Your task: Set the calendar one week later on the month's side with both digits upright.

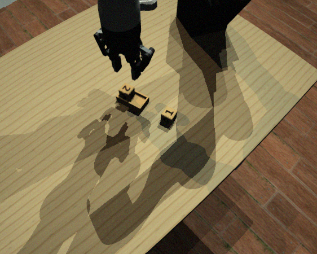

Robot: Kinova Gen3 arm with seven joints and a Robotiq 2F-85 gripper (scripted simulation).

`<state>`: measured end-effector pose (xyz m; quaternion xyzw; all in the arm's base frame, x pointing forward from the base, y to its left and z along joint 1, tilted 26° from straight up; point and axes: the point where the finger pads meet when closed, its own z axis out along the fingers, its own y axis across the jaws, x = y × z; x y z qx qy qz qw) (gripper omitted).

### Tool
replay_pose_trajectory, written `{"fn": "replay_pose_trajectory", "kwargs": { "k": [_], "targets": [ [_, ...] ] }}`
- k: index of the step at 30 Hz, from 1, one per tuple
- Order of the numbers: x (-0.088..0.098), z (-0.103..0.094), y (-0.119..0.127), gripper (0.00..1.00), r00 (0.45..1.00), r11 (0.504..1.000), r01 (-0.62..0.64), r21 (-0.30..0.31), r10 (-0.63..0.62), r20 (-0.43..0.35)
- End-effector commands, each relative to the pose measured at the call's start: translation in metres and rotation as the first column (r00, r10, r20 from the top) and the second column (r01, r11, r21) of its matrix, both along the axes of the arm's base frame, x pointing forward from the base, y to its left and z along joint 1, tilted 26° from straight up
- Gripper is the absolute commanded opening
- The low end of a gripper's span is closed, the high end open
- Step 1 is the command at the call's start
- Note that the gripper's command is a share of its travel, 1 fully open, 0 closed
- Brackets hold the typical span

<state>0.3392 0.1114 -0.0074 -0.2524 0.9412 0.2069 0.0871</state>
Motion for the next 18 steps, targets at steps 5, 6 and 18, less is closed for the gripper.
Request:
{"fn": "replay_pose_trajectory", "kwargs": {
  "k": [5,6,18],
  "targets": [
    [0.0034,0.0082,-0.0100,0.46,1.000,1.000,0.019,0.001,-0.019,0.002],
    [0.0033,0.0086,-0.0102,0.46,1.000,1.000,0.019,0.001,-0.019,0.002],
    [0.0033,0.0091,-0.0105,1.00,1.000,1.000,0.019,0.001,-0.019,0.002]
  ]
}}
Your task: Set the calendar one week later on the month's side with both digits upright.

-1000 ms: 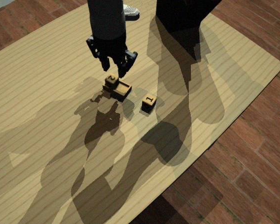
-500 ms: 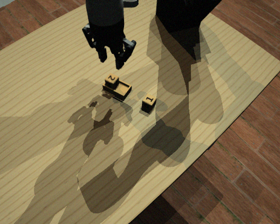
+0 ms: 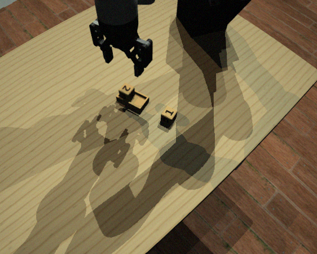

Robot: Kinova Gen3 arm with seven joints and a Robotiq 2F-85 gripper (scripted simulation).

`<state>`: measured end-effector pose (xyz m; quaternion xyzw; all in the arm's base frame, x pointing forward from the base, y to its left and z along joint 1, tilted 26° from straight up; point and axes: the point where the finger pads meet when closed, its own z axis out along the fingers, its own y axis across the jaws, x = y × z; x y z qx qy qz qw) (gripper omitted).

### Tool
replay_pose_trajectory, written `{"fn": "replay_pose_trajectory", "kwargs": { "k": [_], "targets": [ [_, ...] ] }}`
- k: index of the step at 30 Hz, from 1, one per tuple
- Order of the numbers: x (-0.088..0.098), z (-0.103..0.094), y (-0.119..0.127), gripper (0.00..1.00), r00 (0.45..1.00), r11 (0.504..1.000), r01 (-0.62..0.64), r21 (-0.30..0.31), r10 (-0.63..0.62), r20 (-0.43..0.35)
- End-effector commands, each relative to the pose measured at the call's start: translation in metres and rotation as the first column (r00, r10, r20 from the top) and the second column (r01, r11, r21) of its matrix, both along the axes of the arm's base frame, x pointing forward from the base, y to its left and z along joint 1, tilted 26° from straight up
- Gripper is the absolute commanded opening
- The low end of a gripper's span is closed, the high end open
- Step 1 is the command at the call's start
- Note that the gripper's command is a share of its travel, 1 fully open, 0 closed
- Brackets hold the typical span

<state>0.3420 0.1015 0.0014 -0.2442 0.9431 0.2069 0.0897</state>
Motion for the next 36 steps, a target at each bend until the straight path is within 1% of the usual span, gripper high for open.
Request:
{"fn": "replay_pose_trajectory", "kwargs": {
  "k": [1,16,21,26,30,32,34,36],
  "targets": [
    [0.000,0.000,-0.001,1.00,1.000,1.000,0.001,0.000,-0.001,0.001],
    [0.000,0.000,0.000,1.00,1.000,1.000,0.000,0.000,0.000,0.001],
    [-0.002,0.001,0.002,1.00,0.999,0.999,-0.032,-0.004,0.032,0.012],
    [-0.009,0.001,0.010,1.00,0.989,0.990,-0.137,-0.019,0.138,0.047],
    [-0.017,0.003,0.020,1.00,0.955,0.960,-0.277,-0.045,0.280,0.095],
    [-0.017,0.003,0.020,1.00,0.955,0.960,-0.277,-0.045,0.280,0.095],
    [-0.022,0.003,0.025,1.00,0.923,0.931,-0.359,-0.063,0.365,0.124],
    [-0.027,0.004,0.032,1.00,0.877,0.891,-0.445,-0.087,0.454,0.156]
  ]
}}
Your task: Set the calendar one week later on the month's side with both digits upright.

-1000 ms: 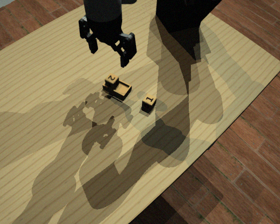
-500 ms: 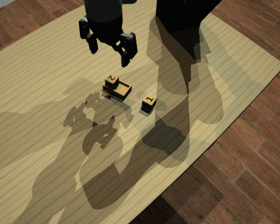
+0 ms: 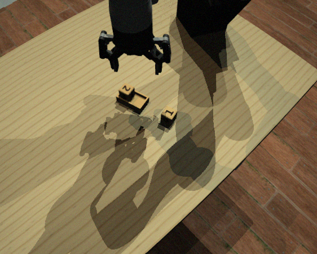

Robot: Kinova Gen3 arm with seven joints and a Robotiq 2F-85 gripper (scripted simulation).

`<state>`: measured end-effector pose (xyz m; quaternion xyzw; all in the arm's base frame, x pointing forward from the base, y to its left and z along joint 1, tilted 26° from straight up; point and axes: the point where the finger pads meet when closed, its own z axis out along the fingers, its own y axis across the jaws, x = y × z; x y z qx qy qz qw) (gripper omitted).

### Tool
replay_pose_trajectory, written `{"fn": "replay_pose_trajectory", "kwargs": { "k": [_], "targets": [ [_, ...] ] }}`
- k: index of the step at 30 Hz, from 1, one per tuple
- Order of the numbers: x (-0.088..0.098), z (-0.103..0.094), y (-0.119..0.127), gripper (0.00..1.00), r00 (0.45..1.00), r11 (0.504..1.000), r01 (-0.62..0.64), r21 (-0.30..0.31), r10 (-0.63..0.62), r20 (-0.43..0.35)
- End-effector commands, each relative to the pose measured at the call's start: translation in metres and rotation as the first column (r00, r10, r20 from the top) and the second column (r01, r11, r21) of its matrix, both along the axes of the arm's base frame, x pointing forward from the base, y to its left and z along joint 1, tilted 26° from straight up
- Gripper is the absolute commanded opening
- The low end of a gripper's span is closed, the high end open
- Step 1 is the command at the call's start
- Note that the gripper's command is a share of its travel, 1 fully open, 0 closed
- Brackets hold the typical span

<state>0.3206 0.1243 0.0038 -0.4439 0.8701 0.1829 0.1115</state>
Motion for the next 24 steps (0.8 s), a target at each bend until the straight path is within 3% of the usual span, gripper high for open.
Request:
{"fn": "replay_pose_trajectory", "kwargs": {
  "k": [1,6,11,13,19,24],
  "targets": [
    [-0.008,0.002,0.012,1.00,0.992,0.993,-0.117,-0.015,0.118,0.045],
    [-0.019,0.006,0.030,1.00,0.914,0.927,-0.370,-0.060,0.375,0.154],
    [-0.027,0.011,0.049,1.00,0.766,0.805,-0.579,-0.126,0.591,0.255],
    [-0.027,0.011,0.049,1.00,0.766,0.805,-0.579,-0.126,0.591,0.255],
    [-0.033,0.018,0.069,1.00,0.571,0.652,-0.730,-0.205,0.747,0.342],
    [-0.036,0.022,0.080,1.00,0.461,0.568,-0.784,-0.250,0.802,0.379]
  ]
}}
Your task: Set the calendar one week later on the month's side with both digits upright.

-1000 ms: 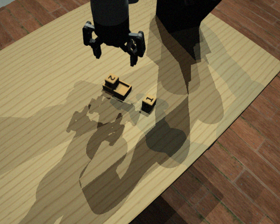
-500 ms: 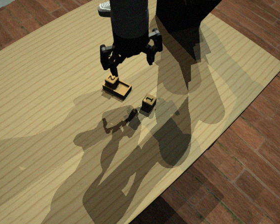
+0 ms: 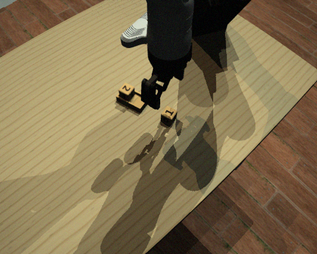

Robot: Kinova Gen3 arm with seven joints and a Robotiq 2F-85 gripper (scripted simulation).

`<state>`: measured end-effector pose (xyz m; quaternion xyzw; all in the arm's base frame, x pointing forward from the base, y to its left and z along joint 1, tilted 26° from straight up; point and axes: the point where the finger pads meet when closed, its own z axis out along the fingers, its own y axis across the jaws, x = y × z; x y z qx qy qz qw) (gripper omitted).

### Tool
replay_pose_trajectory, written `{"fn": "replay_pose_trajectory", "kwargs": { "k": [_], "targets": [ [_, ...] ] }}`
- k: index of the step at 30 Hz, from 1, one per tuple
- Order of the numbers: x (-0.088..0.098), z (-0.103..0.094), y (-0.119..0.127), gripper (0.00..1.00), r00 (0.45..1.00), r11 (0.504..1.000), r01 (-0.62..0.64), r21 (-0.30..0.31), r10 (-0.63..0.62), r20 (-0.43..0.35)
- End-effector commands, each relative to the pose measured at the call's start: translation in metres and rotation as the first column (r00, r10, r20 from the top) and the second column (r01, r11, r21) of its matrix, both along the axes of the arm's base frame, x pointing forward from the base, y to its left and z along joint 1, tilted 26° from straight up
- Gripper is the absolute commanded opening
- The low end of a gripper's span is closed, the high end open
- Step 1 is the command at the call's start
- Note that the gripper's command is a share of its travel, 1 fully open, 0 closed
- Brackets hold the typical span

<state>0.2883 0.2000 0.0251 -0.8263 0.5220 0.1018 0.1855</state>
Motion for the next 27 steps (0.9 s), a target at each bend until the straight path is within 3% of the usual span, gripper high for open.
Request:
{"fn": "replay_pose_trajectory", "kwargs": {
  "k": [1,10,11,27],
  "targets": [
    [-0.0040,0.0012,0.0052,1.00,0.998,1.000,-0.018,0.017,0.017,0.054],
    [-0.0049,0.0024,0.0083,1.00,0.996,0.999,-0.048,0.019,0.046,0.071],
    [-0.0049,0.0024,0.0083,0.46,0.996,0.999,-0.048,0.019,0.046,0.071],
    [-0.0049,0.0024,0.0083,0.46,0.996,0.999,-0.048,0.019,0.046,0.071]
  ]
}}
